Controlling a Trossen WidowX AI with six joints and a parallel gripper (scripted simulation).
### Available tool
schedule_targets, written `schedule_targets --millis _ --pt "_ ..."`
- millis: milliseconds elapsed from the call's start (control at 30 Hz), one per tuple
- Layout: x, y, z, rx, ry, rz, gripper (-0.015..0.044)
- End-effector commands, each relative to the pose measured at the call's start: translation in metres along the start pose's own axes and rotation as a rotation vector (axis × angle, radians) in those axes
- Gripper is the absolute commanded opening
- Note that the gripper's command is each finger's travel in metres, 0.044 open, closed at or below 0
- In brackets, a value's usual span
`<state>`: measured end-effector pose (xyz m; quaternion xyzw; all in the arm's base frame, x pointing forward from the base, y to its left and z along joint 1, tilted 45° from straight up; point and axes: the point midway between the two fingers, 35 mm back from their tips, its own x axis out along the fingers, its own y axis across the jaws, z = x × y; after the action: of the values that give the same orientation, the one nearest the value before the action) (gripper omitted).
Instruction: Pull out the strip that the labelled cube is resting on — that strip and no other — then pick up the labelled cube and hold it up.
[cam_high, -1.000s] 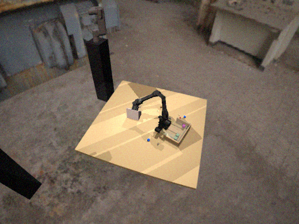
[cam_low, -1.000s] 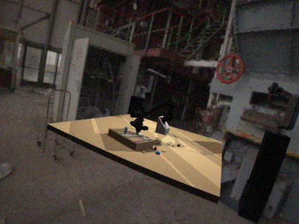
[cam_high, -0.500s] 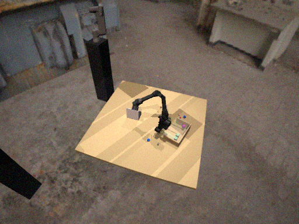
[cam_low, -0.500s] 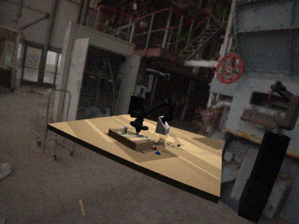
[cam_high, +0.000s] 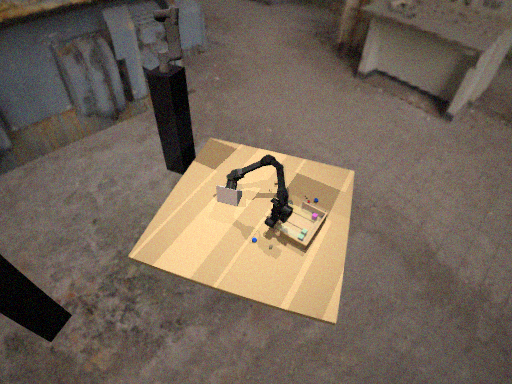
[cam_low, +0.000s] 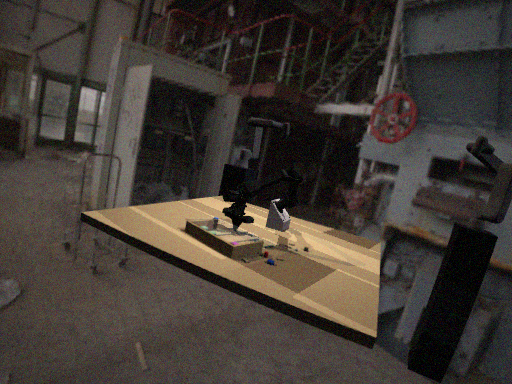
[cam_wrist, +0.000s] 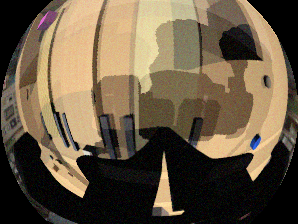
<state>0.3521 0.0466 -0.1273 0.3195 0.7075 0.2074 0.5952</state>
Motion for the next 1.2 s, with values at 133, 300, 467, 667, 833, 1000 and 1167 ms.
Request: schedule_targets --millis 133,300,467,667,833,1000,1167 --pt "0.002 0.0 -0.006 0.0 0.001 0.003 0.0" --pt "0.002 0.0 -0.014 0.0 0.001 0.003 0.0" --pt "0.003 -0.001 -0.022 0.001 0.002 0.003 0.0" --pt "0.003 -0.001 -0.031 0.001 0.002 0.003 0.0" --pt "0.004 -0.001 -0.039 0.002 0.002 0.003 0.0" --pt "0.004 -0.002 -0.046 0.002 0.003 0.003 0.0" --pt "0.004 -0.002 -0.054 0.002 0.003 0.003 0.0"
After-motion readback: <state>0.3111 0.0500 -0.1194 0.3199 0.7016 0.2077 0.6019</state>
